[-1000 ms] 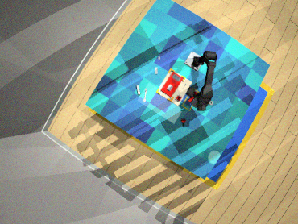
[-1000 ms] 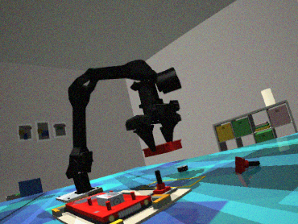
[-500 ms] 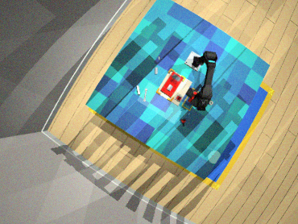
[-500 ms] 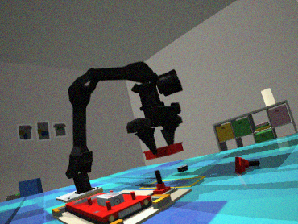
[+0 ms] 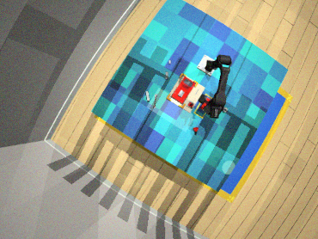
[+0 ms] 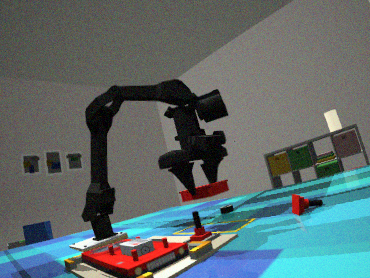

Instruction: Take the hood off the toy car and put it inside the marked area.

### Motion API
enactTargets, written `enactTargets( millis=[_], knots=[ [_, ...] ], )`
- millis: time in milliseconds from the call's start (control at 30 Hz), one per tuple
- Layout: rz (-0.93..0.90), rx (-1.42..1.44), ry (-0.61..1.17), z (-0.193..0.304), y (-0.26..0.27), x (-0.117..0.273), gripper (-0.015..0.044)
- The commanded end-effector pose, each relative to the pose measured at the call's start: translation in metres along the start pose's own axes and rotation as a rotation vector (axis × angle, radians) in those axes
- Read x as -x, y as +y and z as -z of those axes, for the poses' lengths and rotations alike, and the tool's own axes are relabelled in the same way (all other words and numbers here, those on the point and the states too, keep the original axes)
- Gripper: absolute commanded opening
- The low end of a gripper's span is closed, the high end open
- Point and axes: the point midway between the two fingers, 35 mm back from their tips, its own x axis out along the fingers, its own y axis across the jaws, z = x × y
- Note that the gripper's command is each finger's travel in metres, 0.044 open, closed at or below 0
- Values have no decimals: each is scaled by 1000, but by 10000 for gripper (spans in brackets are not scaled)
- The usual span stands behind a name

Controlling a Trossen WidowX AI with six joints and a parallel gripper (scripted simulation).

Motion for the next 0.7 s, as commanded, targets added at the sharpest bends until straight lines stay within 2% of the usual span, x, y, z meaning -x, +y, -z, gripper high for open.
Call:
enactTargets(
  millis=[0, 667],
  knots=[
    [-2, -5, 8, 1, 0, -4, 0],
    [-2, -5, 8, 1, 0, -16, 0]
  ],
)
